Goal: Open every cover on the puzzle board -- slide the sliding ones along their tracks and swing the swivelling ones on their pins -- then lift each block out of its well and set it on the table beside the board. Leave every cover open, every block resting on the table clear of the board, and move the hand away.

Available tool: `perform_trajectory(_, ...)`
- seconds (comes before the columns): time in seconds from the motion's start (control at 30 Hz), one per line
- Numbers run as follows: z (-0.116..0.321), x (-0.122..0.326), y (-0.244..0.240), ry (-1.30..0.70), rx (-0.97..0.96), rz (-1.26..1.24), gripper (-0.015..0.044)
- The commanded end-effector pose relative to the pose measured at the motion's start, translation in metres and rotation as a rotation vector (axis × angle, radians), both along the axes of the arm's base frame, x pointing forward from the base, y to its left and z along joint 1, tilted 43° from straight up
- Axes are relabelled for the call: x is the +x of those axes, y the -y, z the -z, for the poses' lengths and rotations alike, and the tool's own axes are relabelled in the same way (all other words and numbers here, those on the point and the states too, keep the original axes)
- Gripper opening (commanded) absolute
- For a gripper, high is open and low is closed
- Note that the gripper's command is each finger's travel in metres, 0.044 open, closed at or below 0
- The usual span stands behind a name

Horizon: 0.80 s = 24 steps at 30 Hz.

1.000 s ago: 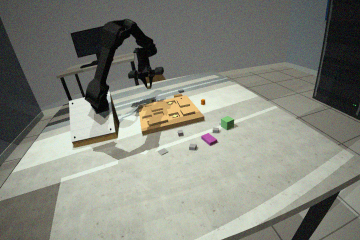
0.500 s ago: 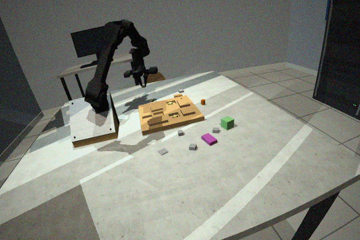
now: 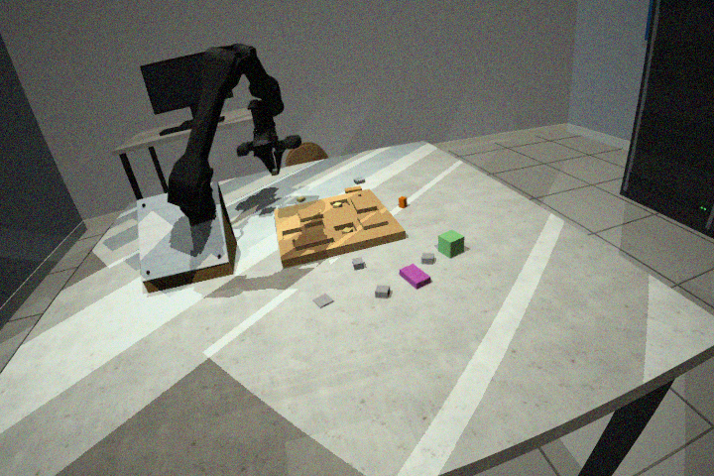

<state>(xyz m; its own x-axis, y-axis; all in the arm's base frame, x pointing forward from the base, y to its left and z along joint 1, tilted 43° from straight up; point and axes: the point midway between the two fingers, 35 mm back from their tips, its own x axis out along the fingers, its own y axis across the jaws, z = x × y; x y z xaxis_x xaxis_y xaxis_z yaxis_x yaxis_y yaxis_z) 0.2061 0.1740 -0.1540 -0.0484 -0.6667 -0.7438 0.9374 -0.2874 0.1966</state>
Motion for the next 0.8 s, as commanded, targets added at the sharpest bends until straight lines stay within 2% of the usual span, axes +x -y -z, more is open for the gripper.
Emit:
perform_trajectory(0.0,0.004,0.001,0.002,0.004,0.002,0.012,0.008)
perform_trajectory(0.77,0.034,0.002,0.026,0.005,0.002,0.012,0.008)
